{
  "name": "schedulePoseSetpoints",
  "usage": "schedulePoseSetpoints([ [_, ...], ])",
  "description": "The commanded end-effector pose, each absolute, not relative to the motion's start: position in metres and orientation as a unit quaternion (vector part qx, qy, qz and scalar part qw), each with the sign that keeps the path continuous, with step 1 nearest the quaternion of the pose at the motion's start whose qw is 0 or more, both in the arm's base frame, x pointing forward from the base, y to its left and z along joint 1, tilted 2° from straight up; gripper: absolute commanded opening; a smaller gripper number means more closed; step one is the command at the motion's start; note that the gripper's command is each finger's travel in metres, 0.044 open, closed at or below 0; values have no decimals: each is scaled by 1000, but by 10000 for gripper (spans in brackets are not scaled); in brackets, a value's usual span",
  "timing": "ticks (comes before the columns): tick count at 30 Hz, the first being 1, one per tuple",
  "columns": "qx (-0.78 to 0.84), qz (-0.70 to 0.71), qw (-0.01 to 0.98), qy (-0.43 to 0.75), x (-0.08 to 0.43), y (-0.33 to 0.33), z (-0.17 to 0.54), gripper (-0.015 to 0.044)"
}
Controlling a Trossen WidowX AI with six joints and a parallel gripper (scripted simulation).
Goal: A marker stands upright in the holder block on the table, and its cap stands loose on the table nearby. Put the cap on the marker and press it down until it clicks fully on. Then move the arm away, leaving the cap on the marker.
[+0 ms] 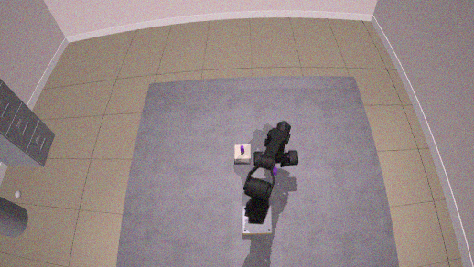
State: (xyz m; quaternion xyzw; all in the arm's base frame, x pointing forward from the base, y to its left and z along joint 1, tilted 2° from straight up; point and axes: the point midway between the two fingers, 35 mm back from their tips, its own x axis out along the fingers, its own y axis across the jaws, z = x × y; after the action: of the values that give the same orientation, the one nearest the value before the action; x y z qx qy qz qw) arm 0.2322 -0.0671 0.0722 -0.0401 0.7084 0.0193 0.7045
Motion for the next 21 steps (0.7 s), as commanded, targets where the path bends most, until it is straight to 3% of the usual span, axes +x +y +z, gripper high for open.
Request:
schedulePoseSetpoints([
  [1,-39,23,703,710,234,-66,59,236],
  [21,-39,23,703,710,234,-67,32,236],
])
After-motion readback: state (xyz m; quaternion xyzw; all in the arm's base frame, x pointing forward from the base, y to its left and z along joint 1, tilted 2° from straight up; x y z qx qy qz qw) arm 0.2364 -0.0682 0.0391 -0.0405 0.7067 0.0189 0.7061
